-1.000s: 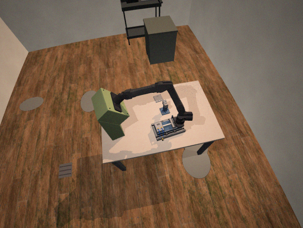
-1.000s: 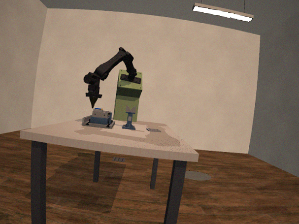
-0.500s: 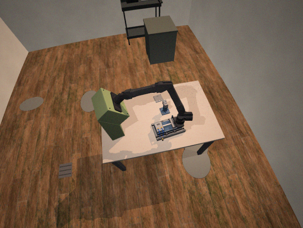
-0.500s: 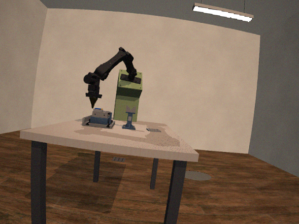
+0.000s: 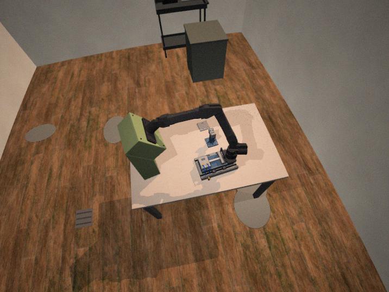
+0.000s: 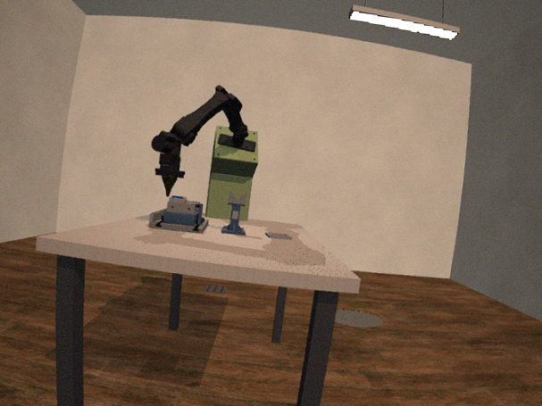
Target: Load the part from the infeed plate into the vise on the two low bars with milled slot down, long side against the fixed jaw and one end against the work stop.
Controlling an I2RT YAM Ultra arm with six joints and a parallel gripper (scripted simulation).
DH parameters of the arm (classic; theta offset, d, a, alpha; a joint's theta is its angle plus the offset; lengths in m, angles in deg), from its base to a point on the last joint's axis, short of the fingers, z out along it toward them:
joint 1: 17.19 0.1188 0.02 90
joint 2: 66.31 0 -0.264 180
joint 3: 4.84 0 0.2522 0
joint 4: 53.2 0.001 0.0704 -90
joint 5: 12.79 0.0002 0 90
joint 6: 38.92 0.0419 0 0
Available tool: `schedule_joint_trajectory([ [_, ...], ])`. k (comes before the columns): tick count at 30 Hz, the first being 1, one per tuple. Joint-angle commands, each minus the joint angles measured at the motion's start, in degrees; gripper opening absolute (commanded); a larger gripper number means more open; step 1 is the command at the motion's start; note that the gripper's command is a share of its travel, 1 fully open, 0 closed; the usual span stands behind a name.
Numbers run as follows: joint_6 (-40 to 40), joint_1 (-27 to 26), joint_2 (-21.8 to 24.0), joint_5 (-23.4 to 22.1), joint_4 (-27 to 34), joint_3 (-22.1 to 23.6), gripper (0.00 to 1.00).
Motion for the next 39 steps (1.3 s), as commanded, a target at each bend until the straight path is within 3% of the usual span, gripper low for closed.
schedule_joint_trajectory([
  [1,0.4,-0.5,0.6,0.0,-0.8,-1.8,0.0],
  [39,0.4,-0.6,-0.9,0.1,1.9,-4.3,0.0],
])
